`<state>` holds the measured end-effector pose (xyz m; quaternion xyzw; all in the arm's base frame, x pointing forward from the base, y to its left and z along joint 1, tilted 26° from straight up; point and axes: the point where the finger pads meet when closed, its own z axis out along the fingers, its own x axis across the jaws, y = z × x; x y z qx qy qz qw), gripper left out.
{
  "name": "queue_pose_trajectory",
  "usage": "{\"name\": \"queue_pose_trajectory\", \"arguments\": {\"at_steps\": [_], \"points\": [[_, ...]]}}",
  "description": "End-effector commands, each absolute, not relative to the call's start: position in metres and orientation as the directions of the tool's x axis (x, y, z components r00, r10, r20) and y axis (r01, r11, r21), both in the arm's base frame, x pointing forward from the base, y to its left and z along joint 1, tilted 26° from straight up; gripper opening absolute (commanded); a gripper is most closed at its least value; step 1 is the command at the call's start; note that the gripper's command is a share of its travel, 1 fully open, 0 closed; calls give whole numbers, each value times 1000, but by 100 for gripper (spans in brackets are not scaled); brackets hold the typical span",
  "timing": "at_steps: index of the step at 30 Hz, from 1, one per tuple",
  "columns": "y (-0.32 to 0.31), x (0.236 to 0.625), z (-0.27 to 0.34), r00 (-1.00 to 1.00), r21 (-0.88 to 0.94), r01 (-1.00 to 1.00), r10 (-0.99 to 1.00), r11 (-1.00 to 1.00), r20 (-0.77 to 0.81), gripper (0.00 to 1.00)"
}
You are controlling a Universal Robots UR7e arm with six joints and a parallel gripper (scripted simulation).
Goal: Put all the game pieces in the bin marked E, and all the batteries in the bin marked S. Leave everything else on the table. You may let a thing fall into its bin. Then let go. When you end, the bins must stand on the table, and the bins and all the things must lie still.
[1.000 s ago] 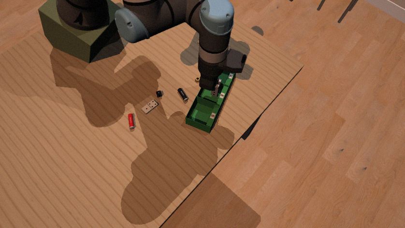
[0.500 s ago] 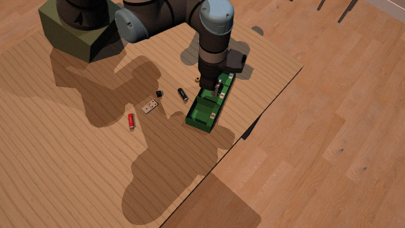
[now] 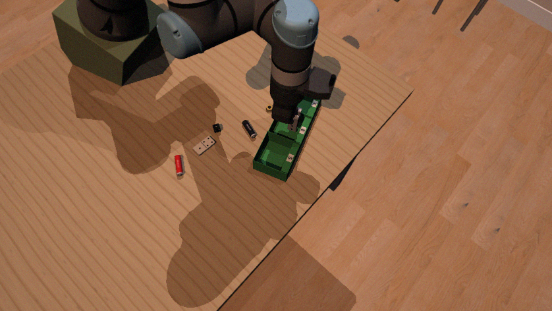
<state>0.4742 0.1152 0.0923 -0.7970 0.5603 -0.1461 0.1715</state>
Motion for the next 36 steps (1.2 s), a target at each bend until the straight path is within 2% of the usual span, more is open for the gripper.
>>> {"name": "queue_pose_trajectory", "arguments": {"at_steps": [1,36], "points": [[115,474,93,329,-438,-843,-943,-313,41,31],[112,463,118,329,-438,-842,-943,-313,41,31]]}}
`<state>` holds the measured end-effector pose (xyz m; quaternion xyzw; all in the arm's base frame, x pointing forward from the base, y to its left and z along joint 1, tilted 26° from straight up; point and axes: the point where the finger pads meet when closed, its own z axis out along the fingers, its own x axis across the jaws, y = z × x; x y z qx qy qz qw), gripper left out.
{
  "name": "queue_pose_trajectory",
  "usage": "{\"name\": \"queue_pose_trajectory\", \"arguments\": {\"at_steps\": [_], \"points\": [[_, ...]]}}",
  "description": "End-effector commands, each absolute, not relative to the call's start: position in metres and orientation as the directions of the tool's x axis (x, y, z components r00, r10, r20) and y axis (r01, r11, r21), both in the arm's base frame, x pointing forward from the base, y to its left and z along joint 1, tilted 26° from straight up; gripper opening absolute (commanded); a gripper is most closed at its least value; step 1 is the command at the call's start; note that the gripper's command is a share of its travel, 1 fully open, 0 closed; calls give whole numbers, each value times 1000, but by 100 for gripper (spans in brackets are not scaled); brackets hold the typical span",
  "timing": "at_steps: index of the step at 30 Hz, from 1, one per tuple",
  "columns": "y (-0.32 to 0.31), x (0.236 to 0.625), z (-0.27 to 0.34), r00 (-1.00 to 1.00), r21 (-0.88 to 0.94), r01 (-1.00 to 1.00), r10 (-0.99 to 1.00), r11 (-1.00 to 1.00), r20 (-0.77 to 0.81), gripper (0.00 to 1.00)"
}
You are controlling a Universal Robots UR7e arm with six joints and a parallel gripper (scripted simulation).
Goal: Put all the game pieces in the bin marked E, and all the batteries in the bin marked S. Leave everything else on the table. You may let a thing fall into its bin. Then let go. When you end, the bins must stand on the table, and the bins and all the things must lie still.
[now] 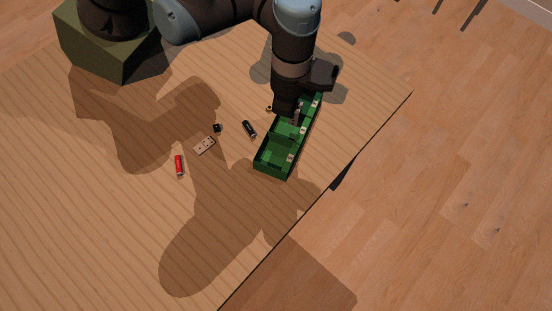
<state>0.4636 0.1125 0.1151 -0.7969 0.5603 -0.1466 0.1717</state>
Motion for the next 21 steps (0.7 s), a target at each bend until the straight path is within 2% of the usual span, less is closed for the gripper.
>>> {"name": "queue_pose_trajectory", "arguments": {"at_steps": [1,8,21], "points": [[112,461,122,329,-438,-842,-943,-313,41,31],[109,449,146,329,-438,-842,-943,-313,41,31],[133,442,146,329,-438,-842,-943,-313,41,31]]}}
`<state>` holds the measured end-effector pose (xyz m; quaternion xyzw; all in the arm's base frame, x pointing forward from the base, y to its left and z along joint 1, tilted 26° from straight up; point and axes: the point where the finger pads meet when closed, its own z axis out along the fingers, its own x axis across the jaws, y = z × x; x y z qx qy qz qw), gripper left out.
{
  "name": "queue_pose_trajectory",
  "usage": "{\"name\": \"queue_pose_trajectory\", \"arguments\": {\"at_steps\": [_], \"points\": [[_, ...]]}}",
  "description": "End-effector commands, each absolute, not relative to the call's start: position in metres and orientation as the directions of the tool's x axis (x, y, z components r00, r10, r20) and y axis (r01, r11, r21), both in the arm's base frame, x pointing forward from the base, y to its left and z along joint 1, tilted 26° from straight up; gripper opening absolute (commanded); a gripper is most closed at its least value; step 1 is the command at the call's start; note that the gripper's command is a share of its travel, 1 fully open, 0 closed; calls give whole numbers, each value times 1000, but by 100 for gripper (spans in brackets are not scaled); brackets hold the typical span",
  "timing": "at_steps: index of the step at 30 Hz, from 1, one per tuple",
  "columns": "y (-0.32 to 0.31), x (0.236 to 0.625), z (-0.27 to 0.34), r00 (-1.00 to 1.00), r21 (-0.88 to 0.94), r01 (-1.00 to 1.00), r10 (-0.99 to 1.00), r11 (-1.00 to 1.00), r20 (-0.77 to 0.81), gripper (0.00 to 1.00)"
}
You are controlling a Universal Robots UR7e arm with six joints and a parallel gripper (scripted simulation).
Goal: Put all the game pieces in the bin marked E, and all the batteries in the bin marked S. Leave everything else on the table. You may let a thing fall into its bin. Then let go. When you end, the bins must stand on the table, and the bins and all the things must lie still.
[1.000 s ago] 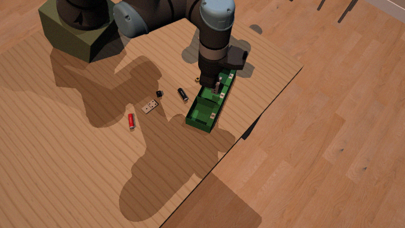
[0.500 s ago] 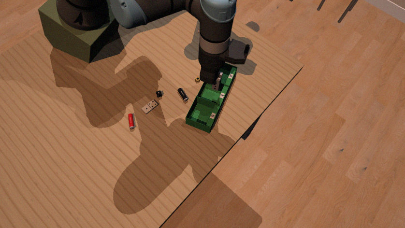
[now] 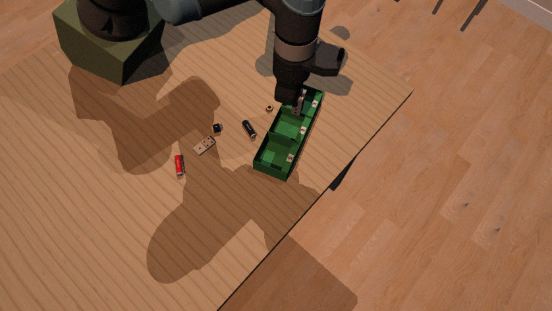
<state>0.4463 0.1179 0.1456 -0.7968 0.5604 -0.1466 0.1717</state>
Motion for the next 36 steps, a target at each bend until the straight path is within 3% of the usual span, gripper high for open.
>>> {"name": "queue_pose_trajectory", "arguments": {"at_steps": [1,11,36], "points": [[137,441,146,329,-438,-842,-943,-313,41,31],[185,426,145,329,-439,-842,-943,-313,41,31],[193,442,109,329,-439,-842,-943,-313,41,31]]}}
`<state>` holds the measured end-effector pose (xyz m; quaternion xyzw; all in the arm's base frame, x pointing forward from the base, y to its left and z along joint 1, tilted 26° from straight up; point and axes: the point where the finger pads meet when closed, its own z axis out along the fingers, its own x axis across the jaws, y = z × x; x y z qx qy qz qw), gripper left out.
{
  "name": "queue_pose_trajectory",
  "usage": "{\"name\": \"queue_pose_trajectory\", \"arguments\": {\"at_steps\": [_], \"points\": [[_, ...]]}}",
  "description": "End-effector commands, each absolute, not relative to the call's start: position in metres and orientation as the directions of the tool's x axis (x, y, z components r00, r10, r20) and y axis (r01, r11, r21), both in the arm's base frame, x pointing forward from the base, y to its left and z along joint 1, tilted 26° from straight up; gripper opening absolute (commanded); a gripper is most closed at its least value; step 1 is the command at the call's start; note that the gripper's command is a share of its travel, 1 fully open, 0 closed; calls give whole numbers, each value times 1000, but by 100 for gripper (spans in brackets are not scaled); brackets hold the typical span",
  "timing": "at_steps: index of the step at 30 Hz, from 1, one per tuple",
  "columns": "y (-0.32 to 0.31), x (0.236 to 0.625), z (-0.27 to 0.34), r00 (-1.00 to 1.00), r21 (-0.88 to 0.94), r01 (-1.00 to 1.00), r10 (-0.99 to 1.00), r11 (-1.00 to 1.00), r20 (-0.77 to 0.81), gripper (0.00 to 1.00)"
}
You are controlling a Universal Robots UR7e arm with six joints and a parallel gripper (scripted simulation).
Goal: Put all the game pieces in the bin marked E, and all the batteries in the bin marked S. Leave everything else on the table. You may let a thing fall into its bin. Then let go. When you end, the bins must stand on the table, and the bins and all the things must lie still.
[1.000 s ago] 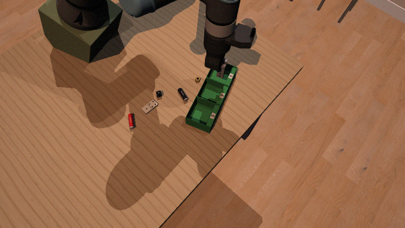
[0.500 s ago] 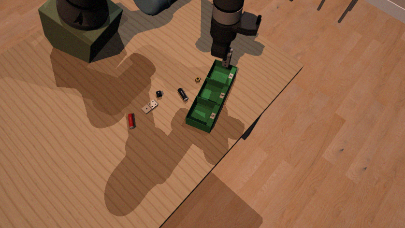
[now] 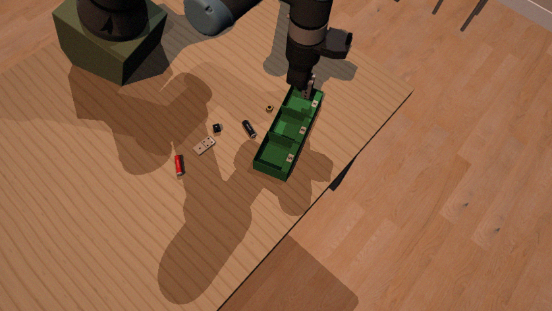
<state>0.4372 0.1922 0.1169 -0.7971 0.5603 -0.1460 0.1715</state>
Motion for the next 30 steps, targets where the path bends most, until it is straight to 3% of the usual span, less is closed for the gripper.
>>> {"name": "queue_pose_trajectory", "arguments": {"at_steps": [1,30], "points": [[194,443,106,329,-439,-842,-943,-313,41,31],[196,450,91,329,-438,-842,-943,-313,41,31]]}}
